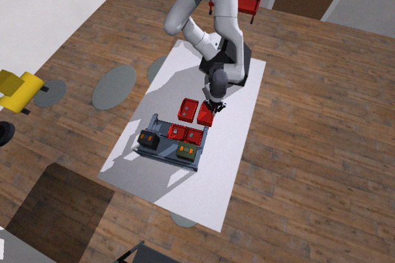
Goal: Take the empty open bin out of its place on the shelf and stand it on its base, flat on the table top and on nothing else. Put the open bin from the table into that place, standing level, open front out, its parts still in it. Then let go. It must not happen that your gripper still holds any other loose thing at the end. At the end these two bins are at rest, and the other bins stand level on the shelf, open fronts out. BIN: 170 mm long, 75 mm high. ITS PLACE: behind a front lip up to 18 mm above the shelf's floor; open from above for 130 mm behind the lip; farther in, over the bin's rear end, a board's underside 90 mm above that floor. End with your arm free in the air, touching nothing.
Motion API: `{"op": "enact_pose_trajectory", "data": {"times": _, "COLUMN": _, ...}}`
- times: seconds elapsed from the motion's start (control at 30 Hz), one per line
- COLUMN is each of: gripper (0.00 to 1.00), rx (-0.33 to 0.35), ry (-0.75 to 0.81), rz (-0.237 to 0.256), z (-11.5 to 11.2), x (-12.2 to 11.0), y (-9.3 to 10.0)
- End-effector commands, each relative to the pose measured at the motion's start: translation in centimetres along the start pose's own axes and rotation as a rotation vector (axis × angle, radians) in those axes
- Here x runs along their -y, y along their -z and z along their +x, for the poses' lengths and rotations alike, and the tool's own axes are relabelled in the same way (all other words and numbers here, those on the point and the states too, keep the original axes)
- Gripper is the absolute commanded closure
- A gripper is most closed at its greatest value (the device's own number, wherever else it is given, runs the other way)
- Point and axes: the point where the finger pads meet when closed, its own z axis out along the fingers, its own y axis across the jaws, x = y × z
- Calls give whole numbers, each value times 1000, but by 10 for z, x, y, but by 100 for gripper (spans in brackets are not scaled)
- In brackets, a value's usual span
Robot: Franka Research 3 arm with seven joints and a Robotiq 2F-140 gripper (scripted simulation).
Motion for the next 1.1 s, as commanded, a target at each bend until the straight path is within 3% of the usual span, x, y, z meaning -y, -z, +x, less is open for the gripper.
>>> {"op": "enact_pose_trajectory", "data": {"times": 0.0, "gripper": 100, "rx": 4, "ry": 7, "rz": -1, "z": -3, "x": -1, "y": 1}}
{"op": "enact_pose_trajectory", "data": {"times": 1.07, "gripper": 100, "rx": 4, "ry": 7, "rz": -1, "z": -3, "x": 1, "y": -7}}
